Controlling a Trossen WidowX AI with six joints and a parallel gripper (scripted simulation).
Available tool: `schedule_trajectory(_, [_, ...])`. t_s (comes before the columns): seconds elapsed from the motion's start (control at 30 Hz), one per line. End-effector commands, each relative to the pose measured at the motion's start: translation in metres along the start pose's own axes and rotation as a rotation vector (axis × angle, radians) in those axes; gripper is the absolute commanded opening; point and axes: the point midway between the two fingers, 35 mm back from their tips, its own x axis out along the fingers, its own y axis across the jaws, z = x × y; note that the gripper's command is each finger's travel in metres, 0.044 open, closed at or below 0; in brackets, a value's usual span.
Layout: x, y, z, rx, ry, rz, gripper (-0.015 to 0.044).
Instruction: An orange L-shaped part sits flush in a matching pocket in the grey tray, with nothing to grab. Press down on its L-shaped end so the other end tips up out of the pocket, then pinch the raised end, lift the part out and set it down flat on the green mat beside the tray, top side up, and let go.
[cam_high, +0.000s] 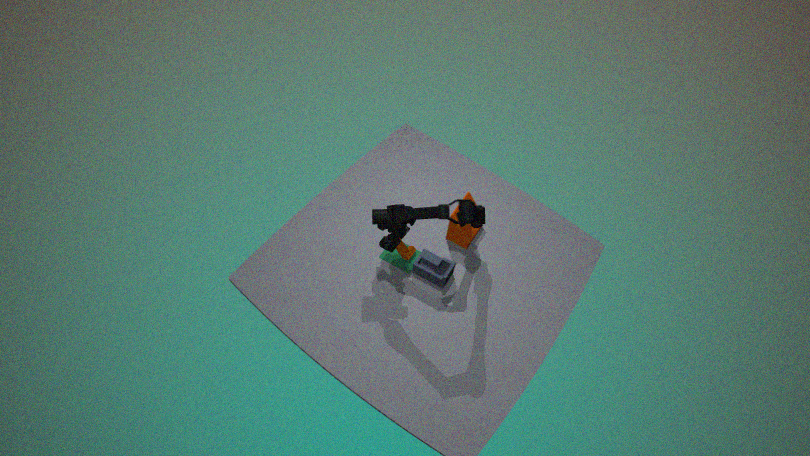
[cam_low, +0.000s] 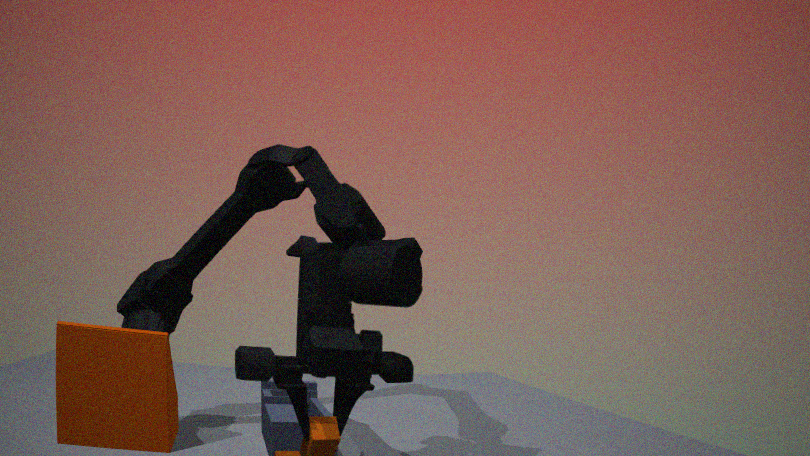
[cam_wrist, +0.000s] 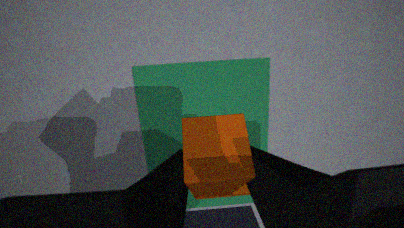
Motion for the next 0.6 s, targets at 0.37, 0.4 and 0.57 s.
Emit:
schedule_trajectory(0.37, [-0.064, 0.002, 0.002, 0.004, -0.001, 0.002, 0.0400])
schedule_trajectory(0.4, [-0.076, 0.001, 0.001, 0.004, 0.000, 0.002, 0.0400])
schedule_trajectory(0.57, [-0.083, 0.001, 0.002, 0.007, -0.009, 0.020, 0.0400])
